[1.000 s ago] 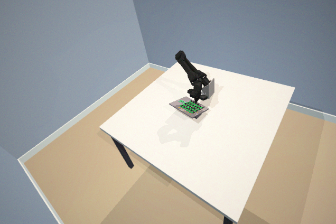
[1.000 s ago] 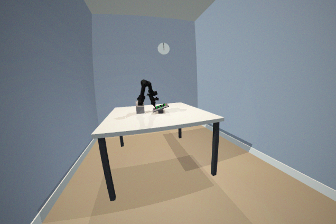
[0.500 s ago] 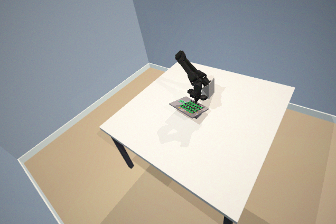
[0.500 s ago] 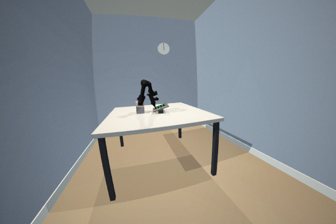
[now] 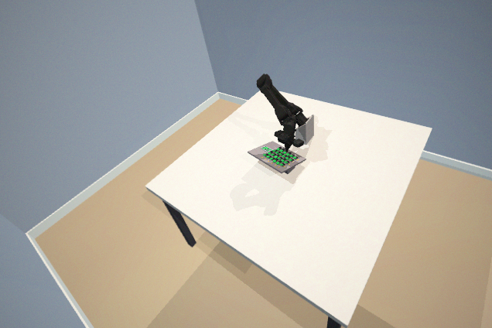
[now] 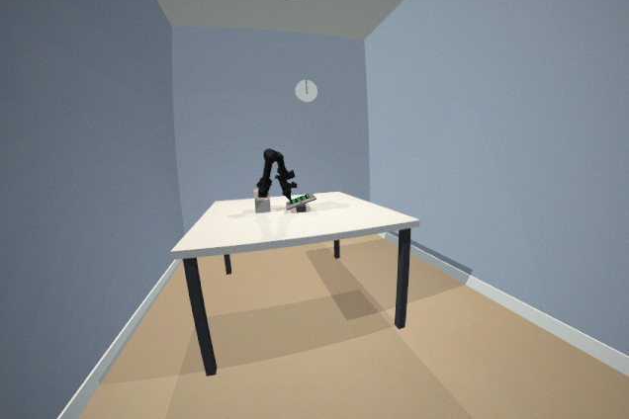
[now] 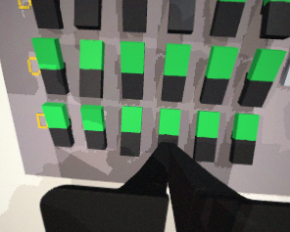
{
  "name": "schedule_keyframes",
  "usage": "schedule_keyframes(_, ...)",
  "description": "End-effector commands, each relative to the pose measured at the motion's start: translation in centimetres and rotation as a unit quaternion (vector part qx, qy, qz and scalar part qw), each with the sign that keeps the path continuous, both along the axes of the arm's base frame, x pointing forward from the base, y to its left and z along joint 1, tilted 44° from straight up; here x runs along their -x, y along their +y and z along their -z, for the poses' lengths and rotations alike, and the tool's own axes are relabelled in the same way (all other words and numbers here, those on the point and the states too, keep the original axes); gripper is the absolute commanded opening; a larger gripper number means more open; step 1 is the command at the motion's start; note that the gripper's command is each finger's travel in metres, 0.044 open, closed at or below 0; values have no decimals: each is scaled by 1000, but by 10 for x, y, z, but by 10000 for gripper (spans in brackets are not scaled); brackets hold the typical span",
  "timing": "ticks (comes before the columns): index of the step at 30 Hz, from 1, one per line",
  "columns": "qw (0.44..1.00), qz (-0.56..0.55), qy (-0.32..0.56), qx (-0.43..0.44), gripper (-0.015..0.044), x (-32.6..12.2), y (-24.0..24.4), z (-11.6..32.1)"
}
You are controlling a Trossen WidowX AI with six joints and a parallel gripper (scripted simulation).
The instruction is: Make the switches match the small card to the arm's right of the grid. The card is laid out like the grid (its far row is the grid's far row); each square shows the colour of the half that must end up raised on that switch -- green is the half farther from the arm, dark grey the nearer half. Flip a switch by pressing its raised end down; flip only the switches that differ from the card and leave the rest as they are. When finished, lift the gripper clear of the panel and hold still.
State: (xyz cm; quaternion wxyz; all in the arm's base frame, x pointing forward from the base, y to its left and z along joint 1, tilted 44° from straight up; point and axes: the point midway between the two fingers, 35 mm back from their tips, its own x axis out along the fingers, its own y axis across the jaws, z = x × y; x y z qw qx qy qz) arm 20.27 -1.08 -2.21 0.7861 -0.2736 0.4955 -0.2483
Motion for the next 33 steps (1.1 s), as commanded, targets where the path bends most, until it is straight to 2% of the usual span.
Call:
schedule_keyframes(1,1000,-1,3,5,0,1,-2,1)
schedule_keyframes(33,1000,-1,3,5,0,0,-5,4)
